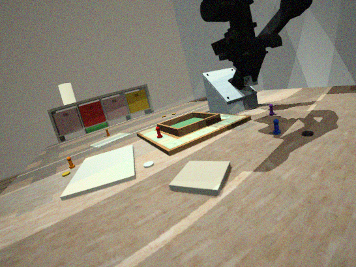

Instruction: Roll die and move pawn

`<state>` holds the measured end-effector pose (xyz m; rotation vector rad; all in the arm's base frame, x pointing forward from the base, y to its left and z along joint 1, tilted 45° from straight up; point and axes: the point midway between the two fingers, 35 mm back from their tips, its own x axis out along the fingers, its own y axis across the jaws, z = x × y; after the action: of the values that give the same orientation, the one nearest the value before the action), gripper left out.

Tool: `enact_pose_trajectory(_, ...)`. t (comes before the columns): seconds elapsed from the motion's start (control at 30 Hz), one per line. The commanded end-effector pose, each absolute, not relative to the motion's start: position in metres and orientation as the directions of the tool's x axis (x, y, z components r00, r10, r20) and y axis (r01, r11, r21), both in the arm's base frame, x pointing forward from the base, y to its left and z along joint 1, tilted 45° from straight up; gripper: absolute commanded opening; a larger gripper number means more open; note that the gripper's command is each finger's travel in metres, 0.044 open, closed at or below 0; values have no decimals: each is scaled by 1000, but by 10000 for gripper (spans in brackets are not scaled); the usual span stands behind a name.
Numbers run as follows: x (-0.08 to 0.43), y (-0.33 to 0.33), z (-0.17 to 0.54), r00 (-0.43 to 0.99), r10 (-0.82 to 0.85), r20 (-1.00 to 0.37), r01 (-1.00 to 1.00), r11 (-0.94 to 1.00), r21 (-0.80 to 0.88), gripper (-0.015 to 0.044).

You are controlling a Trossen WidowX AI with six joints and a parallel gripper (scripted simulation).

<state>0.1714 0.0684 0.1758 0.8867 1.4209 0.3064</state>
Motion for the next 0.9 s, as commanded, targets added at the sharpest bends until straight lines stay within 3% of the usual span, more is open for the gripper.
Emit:
enact_pose_trajectory(0.0, 167, 62, 187, 178, 685, -706, 317, 640, 700, 0)
enact_pose_trajectory(0.87, 234, 5, 132, 179, 674, -716, 797, 327, 508, 0)
